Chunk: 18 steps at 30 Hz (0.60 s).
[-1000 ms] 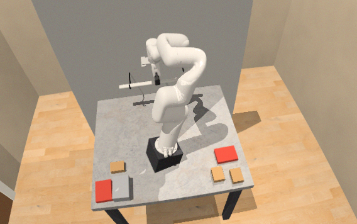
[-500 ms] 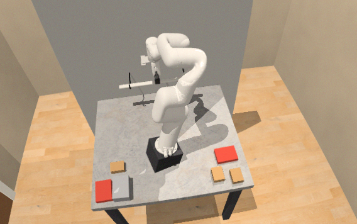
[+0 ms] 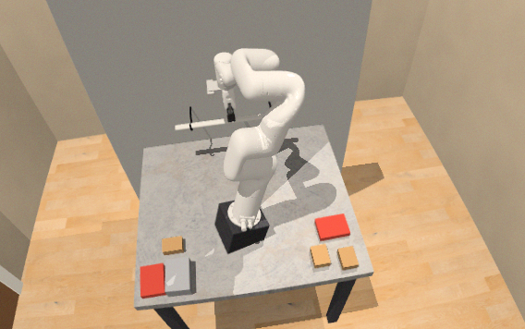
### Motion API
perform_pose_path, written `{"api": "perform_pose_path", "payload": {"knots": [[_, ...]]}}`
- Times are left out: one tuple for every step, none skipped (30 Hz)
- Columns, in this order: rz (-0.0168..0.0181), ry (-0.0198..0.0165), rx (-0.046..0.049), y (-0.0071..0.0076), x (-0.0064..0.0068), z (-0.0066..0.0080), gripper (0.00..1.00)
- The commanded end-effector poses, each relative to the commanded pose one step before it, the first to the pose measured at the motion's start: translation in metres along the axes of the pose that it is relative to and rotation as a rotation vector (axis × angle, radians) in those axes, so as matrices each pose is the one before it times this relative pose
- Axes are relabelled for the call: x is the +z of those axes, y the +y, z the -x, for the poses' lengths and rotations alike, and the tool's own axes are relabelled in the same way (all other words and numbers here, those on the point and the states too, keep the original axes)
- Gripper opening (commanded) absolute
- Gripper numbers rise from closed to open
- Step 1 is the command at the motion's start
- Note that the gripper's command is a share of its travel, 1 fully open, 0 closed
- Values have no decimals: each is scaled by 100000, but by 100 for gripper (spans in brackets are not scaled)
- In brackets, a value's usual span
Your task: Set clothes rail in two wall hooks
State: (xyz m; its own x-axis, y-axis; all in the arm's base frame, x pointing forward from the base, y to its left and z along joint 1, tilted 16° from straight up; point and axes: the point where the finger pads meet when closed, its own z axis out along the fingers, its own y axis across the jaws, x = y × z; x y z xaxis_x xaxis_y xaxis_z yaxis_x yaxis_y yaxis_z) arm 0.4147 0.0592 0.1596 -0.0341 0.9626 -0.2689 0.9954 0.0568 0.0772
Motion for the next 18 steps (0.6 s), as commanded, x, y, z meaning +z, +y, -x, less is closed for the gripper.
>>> {"api": "perform_pose_path", "payload": {"knots": [[395, 100, 61, 125, -393, -7, 82], [0, 1, 0, 0, -66, 0, 82], [-2, -2, 0, 1, -76, 0, 82], [0, 0, 0, 0, -67, 0, 82], [0, 0, 0, 0, -67, 0, 82], [0, 0, 0, 0, -67, 0, 82], [0, 0, 0, 0, -67, 0, 82], [0, 0, 0, 0, -67, 0, 82], [0, 0, 0, 0, -33, 0, 82], [2, 1, 0, -1, 7, 0, 82], [0, -1, 0, 0, -2, 0, 82], [0, 0, 0, 0, -2, 0, 82], [0, 0, 0, 0, -1, 0, 82], [0, 0, 0, 0, 0, 0, 82], [0, 0, 0, 0, 0, 0, 82], [-1, 0, 0, 0, -2, 0, 82], [0, 0, 0, 0, 0, 0, 82], [0, 0, 0, 0, 0, 0, 82]]}}
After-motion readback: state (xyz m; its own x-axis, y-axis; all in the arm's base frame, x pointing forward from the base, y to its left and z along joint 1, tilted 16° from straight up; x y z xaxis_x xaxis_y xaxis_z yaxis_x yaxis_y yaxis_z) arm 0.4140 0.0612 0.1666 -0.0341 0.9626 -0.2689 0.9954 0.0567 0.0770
